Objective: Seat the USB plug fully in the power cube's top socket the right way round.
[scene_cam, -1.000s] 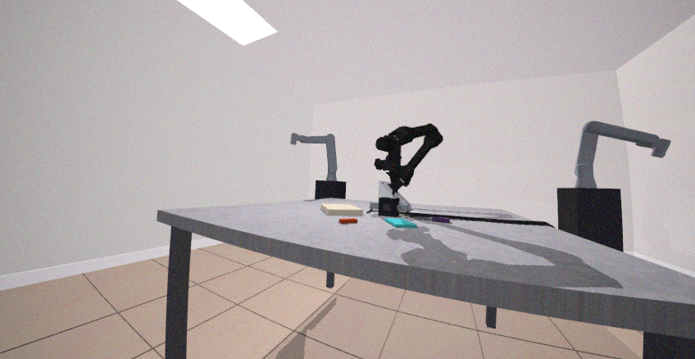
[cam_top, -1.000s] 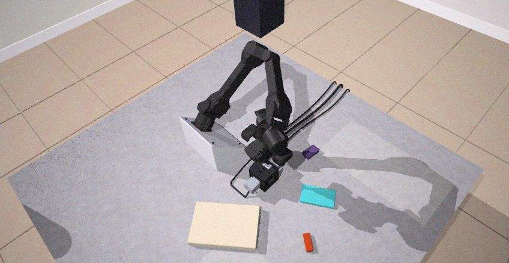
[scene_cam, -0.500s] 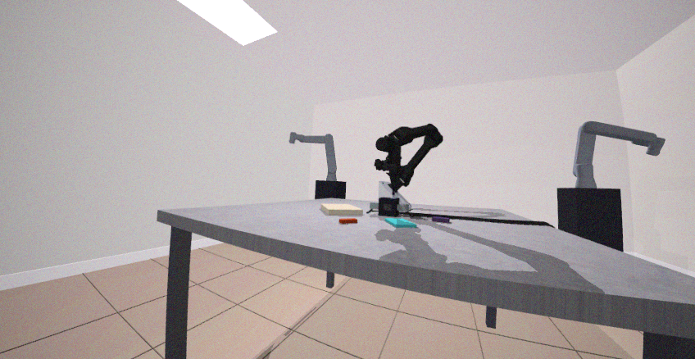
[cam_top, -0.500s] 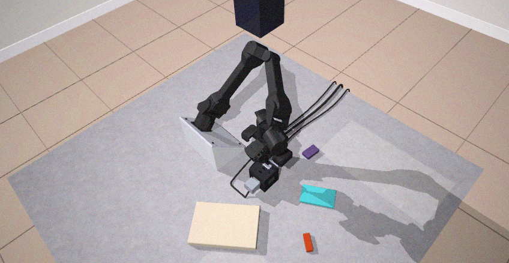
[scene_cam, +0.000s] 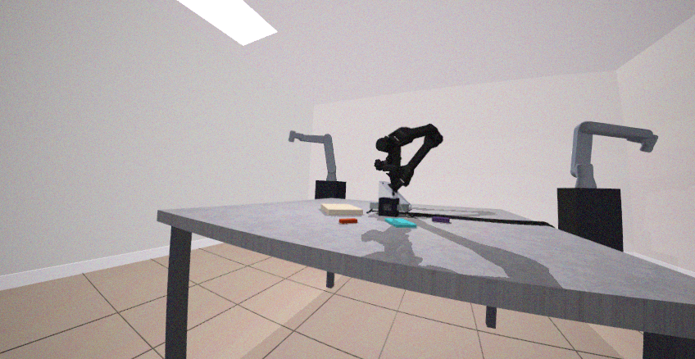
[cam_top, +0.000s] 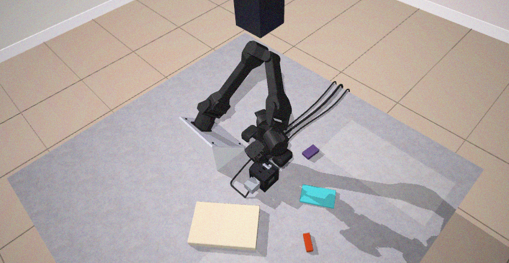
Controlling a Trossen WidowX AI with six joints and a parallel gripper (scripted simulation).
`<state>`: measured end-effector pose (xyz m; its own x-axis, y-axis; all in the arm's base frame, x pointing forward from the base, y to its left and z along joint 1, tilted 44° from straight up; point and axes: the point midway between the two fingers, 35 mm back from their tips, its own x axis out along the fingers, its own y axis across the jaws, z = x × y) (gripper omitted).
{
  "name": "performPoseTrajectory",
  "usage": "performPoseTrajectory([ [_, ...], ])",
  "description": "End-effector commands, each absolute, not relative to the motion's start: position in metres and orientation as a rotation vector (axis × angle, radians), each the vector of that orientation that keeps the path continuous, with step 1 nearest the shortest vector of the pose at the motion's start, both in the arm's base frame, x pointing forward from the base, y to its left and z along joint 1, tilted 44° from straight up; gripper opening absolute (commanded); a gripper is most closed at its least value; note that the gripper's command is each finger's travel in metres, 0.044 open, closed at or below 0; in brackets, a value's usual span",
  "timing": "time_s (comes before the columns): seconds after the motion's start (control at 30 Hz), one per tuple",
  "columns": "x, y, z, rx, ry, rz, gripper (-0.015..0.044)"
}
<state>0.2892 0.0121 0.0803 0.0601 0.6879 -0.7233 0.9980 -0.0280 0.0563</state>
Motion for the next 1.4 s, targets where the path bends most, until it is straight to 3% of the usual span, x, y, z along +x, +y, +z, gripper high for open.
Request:
performPoseTrajectory([
  [0.0, 0.2894, 0.013, 0.0799, 1.78, 1.685, -0.705, 0.0],
  [1.37, 0.2897, 0.0164, 0.0763, 1.781, 1.686, -0.705, 0.0],
])
